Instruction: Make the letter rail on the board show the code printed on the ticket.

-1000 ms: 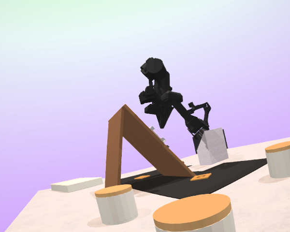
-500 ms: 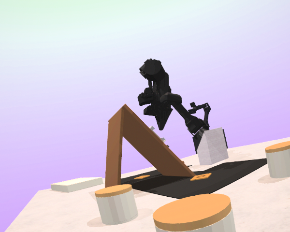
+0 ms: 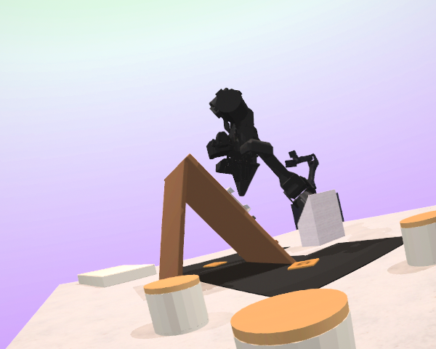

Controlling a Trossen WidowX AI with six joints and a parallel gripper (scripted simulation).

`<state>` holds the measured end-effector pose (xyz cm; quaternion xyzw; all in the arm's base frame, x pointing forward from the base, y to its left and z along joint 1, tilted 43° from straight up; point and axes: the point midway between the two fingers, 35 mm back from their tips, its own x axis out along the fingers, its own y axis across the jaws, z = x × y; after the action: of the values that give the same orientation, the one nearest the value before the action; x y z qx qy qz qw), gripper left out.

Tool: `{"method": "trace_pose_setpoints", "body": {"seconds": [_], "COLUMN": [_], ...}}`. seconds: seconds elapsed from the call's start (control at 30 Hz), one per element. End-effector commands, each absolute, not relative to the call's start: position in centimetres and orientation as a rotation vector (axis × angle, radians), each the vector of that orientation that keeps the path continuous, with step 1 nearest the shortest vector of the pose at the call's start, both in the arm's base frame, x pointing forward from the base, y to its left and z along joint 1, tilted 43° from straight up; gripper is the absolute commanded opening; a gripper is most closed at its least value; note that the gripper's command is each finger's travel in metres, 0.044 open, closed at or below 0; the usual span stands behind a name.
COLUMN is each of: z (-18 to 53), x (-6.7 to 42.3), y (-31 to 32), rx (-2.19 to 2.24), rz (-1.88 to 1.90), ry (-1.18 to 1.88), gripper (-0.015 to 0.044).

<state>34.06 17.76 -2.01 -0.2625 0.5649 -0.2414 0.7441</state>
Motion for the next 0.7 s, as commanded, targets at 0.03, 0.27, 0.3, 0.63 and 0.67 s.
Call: {"method": "trace_pose_setpoints", "body": {"seconds": [0.03,0.27,0.3,0.63,0.67], "z": [-2.16,-2.32,-2.34,-2.46,-2.43], "x": [34.32,34.58,34.62,34.85,34.82], "y": [17.56,17.40,17.37,17.23,17.24], "rx": [-0.579,-0.579,-0.579,-0.579,-0.579], "rz": [-0.529,-0.530,-0.530,-0.530,-0.530], "ry": [1.236,1.236,1.236,1.236,1.236], "gripper": [0.0000,0.0000,0.0000,0.0000,0.0000]}}
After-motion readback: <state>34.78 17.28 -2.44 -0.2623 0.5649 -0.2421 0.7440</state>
